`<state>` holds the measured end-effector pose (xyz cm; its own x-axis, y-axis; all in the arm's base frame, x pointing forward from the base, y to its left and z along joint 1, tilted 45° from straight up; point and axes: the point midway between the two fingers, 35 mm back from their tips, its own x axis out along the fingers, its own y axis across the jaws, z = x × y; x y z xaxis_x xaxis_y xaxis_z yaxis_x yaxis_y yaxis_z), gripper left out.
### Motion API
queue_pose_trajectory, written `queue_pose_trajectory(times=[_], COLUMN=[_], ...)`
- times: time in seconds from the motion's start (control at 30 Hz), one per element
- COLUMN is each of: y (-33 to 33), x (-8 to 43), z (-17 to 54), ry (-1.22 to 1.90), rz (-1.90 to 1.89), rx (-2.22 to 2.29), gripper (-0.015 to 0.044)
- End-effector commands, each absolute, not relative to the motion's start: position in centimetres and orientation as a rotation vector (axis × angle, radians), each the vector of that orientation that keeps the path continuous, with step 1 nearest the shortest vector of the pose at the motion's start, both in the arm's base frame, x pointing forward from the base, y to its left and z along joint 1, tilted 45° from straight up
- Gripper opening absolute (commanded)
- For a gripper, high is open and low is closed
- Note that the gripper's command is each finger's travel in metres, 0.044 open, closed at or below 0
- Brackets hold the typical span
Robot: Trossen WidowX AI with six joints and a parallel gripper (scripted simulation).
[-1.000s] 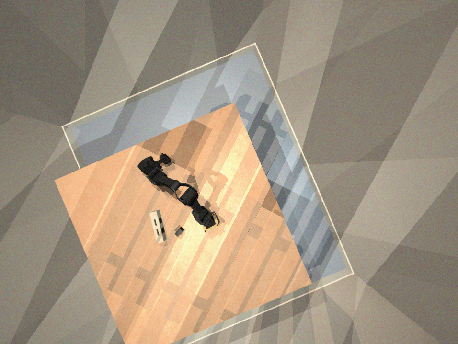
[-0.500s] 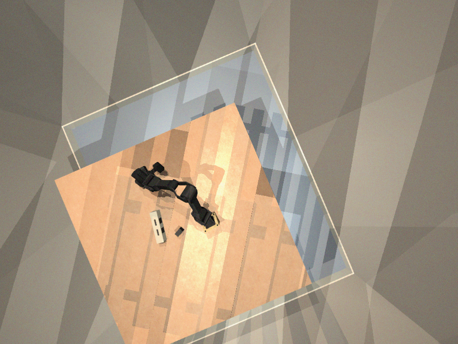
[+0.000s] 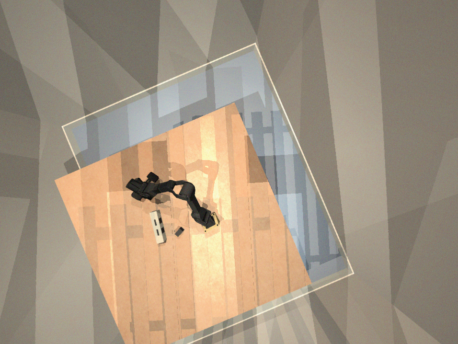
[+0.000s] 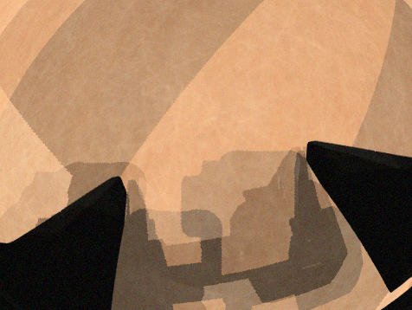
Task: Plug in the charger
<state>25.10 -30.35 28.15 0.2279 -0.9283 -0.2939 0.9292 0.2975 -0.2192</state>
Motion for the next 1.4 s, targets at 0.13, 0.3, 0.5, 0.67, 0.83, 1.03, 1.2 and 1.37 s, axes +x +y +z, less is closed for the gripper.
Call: queue_pose_trajectory(times=[0.13,0.3,0.5,0.67,0.83,1.03,1.2,1.37], y=[-27.4,-25.5,-23.1,-21.0,-18.9,-16.2,-14.0,-11.9], x=[28.3,29.7,31.2,32.2,33.2,34.2,34.8,35.2], z=[25.5,24.2,22.5,21.2,20.1,18.7,17.6,16.5], ry=[0.509,0.573,0.647,0.706,0.744,0.790,0.828,0.870], rz=[-1.157,-1.088,-1.005,-0.936,-0.879,-0.811,-0.757,-0.704], rx=[-0.014,-0.040,-0.077,-0.111,-0.119,-0.132,-0.145,-0.169], gripper=[0.0440,0.0440,0.0440,0.0440,0.0440,0.0440,0.0440,0.0440])
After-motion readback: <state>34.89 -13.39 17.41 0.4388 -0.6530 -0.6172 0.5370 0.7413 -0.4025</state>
